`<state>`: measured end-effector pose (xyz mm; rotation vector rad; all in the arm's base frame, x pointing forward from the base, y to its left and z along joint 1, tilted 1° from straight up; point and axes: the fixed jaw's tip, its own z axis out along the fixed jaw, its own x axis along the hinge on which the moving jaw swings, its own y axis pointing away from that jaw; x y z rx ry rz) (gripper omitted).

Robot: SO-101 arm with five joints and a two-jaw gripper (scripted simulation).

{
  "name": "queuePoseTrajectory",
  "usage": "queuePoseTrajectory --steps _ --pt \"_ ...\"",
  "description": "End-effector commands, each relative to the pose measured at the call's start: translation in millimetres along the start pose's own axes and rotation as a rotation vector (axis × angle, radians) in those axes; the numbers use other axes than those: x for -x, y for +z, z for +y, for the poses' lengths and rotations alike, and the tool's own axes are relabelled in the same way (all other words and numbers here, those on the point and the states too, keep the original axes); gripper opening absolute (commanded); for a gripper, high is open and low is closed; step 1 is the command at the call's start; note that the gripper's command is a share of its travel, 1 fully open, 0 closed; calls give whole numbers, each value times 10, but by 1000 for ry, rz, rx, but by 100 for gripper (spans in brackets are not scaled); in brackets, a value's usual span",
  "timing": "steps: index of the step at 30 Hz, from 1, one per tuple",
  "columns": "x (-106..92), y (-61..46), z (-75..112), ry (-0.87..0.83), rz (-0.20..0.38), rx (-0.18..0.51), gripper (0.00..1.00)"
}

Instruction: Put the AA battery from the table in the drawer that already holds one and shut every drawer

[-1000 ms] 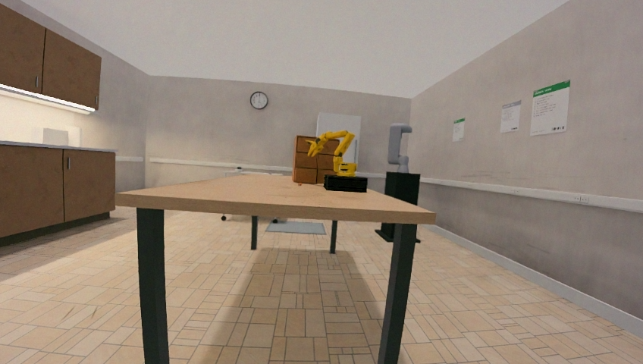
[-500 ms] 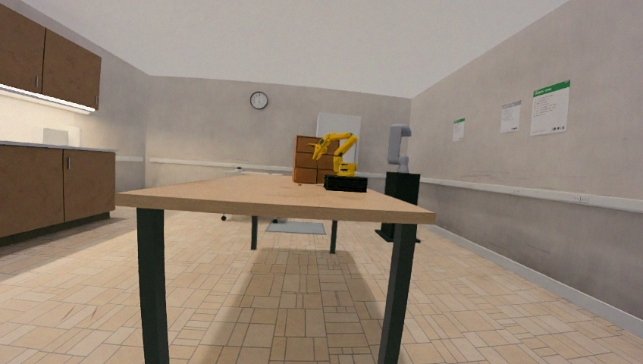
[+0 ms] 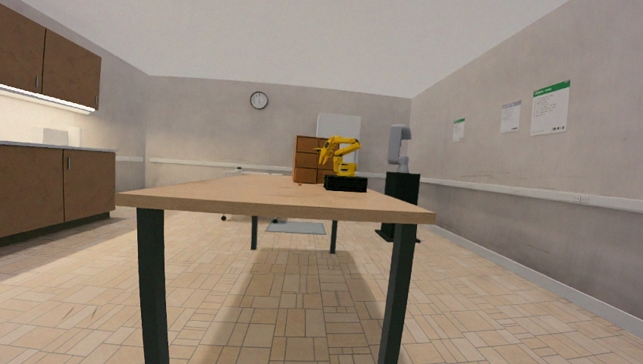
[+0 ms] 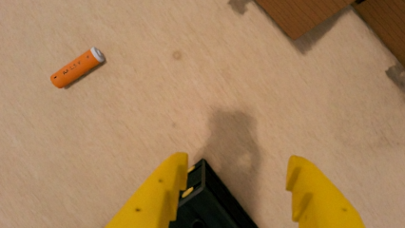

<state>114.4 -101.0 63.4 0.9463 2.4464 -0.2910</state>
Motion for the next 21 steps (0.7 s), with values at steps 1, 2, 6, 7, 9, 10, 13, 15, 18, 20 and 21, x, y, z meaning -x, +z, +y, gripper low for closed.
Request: queuePoseTrajectory --steps 1,2,6,7,9,10,13,15,18,20,21 --pt "-43 4 -10 -3 10 -3 21" --pt "-43 4 -10 -3 10 -3 21" --pt "-43 4 -10 -3 10 -3 21" --pt "-43 4 -10 -3 10 -3 21" --pt "-24 22 -7 -5 1 -2 21" --pt "-6 40 -3 -7 -7 -1 21" --pt "47 94 8 -12 -33 2 21" --pt "81 129 16 -15 -51 5 21" --pt "127 180 29 -20 -77 8 21" --pt "156 213 39 -23 -94 11 21" --pt "170 229 44 -25 -103 12 21"
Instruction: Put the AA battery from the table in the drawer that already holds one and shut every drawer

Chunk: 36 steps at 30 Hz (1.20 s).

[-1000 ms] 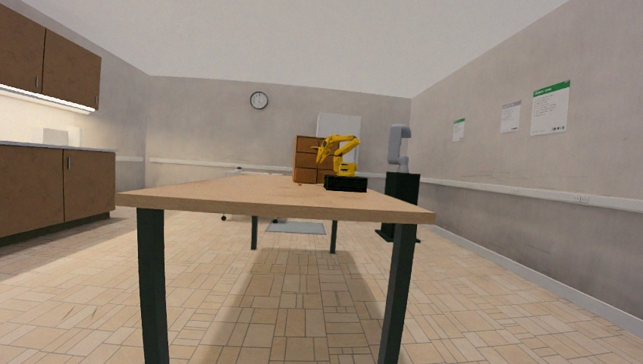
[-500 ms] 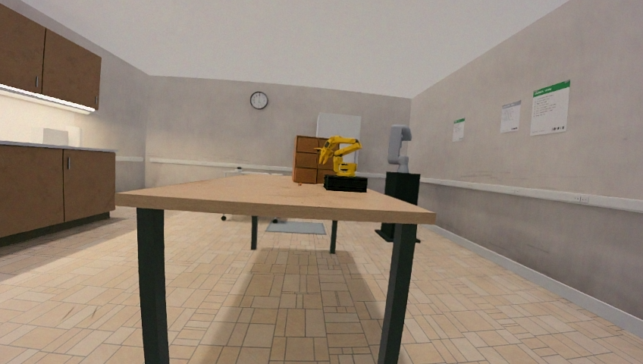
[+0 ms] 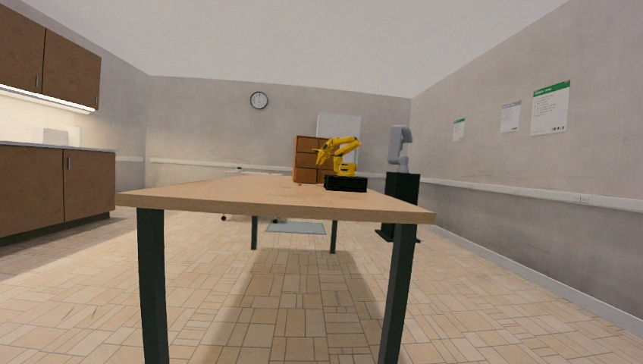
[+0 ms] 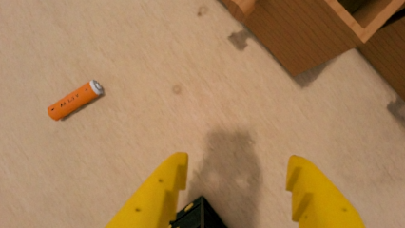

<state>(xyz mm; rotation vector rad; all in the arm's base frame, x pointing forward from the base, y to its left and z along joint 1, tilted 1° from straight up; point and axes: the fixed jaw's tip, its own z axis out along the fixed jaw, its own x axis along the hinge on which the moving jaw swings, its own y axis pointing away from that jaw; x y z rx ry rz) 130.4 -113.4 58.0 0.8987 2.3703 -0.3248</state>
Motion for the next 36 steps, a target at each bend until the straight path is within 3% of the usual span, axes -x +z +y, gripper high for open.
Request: queuePoseTrajectory --steps 1,19,36 --pt "31 97 30 -15 -22 10 21" --pt "171 330 119 -37 -161 35 21" --pt "228 460 214 -54 -291 64 21"
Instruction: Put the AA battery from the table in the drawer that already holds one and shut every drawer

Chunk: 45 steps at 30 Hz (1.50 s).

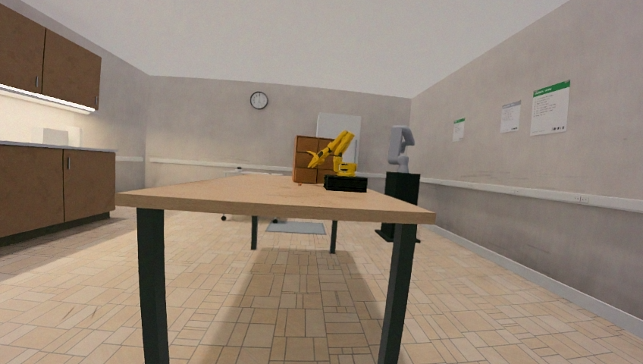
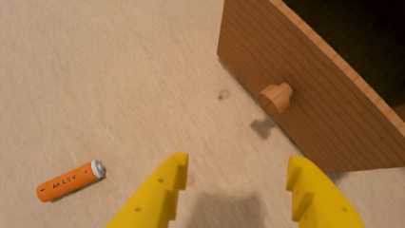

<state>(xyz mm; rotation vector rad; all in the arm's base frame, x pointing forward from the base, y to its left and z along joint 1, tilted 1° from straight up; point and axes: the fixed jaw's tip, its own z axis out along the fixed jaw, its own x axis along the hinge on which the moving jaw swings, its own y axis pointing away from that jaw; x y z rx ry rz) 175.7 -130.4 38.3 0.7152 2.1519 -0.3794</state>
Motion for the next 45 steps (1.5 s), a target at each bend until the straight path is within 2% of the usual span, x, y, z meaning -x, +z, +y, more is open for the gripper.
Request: queuePoseTrajectory --steps 1,17,20,34,39,40,43,45 --pt "-26 32 32 5 -25 11 21" --pt "-22 67 123 -7 -156 43 21" --pt "-22 66 129 -8 -164 45 21" --pt "-15 -4 209 -16 -285 79 21" --pt "-11 -30 225 -17 -311 86 21" --pt "2 -37 231 -17 -325 89 21" --pt "136 -92 249 -15 -415 98 21" --pt "146 -96 251 -15 -422 99 21"
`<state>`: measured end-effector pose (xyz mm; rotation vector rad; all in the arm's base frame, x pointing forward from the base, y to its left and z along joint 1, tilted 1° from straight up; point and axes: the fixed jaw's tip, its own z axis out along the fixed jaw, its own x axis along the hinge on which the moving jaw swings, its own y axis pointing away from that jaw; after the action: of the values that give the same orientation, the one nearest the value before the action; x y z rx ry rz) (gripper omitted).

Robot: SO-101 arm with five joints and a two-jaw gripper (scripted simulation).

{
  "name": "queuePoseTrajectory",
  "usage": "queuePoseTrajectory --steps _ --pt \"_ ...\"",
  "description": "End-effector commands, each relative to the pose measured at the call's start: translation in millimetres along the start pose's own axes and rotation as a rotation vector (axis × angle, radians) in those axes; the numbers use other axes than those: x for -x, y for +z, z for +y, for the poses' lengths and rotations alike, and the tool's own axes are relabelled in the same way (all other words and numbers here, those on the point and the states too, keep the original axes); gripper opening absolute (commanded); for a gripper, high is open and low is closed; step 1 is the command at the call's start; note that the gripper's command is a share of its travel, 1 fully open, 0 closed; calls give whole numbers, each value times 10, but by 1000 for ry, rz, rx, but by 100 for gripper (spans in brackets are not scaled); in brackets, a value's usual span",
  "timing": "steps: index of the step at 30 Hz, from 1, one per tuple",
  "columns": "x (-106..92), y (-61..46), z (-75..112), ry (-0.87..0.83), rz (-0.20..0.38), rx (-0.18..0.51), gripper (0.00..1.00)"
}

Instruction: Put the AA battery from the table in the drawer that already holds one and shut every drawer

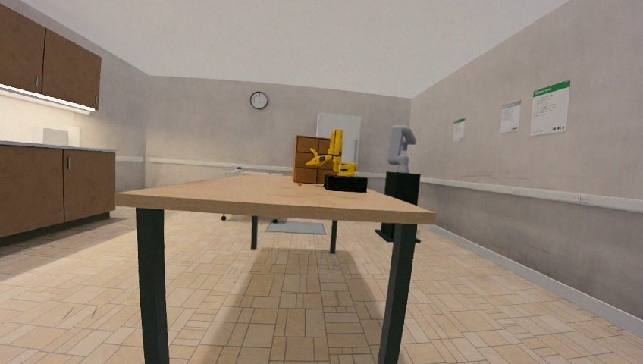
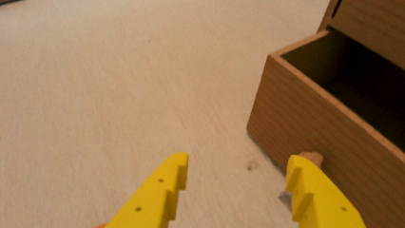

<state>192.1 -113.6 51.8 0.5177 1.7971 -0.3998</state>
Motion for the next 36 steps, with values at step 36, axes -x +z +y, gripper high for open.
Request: queuePoseTrajectory --steps 36 --pt "-421 311 -295 51 54 -118 21"
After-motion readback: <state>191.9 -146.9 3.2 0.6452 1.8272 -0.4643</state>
